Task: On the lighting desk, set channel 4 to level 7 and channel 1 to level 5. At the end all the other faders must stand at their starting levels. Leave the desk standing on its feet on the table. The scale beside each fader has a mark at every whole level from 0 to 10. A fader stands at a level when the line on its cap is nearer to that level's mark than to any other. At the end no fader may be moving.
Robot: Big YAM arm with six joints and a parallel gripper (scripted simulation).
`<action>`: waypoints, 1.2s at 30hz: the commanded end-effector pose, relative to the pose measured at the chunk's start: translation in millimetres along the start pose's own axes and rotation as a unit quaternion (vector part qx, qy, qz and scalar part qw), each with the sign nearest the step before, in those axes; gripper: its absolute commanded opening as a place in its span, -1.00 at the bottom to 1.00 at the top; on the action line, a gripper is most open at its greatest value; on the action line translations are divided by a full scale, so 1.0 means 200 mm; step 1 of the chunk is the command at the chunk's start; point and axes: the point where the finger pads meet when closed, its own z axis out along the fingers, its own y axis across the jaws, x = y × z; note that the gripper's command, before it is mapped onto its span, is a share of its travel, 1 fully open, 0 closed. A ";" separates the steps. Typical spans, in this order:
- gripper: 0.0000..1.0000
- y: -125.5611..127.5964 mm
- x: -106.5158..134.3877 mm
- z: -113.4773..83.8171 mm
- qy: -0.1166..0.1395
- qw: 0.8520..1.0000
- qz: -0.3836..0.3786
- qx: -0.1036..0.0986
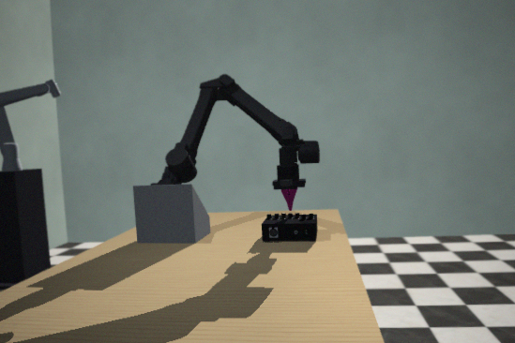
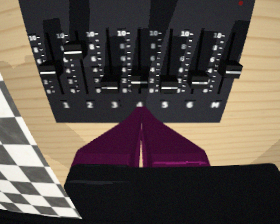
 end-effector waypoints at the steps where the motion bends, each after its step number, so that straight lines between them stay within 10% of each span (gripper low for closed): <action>1: -1.00 0.10 0.06 -0.07 -0.001 1.000 -0.019 -0.024; 36: -1.00 0.11 0.06 -0.06 0.000 1.000 -0.018 -0.021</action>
